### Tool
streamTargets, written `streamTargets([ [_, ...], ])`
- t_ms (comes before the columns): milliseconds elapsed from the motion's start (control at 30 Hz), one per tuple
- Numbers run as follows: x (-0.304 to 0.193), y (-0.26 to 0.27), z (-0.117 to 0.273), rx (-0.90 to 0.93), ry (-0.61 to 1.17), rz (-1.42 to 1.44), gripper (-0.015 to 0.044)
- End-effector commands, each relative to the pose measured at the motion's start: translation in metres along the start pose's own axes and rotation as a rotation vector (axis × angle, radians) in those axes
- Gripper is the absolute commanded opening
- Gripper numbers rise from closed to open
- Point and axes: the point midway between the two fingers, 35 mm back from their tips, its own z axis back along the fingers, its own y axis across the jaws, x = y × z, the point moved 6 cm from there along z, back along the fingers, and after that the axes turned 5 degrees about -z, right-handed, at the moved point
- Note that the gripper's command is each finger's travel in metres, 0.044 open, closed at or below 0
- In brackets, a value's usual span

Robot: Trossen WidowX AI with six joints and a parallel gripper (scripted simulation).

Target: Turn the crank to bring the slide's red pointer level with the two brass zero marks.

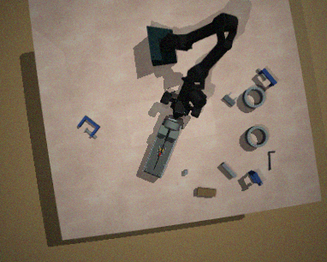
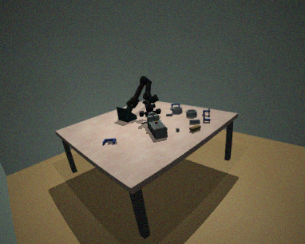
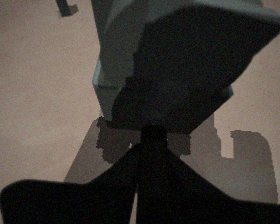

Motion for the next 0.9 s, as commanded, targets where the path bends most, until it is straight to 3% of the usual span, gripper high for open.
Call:
streamTargets([
  [0,0.0003,0.0076,0.0012,0.026,0.003,0.009,0.0],
  [867,0.001,0.0104,0.0025,0.026,0.003,0.009,0.0],
])
